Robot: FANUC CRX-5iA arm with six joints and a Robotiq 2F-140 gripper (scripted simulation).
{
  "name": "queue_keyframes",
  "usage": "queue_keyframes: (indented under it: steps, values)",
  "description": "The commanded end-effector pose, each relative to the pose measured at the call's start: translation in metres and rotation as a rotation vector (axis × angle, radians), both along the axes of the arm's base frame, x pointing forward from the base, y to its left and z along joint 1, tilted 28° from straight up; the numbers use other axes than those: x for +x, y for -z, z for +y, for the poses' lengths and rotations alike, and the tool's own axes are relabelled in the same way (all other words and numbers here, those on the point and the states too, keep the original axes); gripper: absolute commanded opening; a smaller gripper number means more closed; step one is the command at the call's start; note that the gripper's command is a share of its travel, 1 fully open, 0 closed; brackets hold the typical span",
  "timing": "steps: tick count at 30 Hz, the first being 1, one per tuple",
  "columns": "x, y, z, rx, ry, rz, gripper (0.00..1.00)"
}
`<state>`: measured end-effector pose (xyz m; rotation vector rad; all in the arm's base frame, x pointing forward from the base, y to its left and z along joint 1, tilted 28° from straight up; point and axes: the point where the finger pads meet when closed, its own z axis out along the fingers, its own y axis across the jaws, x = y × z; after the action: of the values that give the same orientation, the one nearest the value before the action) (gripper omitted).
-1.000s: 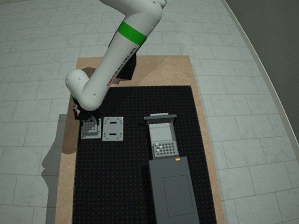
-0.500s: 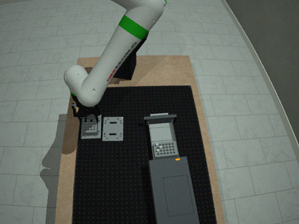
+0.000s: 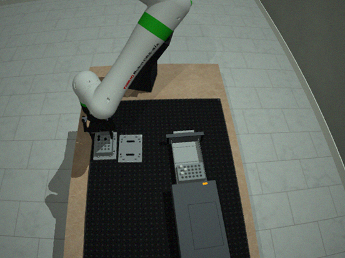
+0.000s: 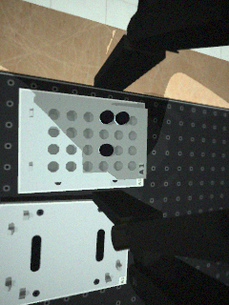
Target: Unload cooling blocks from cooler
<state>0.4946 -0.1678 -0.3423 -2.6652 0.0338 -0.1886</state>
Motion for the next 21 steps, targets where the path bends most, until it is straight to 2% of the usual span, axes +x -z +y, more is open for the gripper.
queue_keyframes:
  steps: [1, 21]
  values:
    - [0.0, -0.005, -0.003, -0.001, 0.0, -0.001, 0.66]
    - [-0.003, -0.027, -0.014, -0.001, 0.0, -0.001, 0.66]
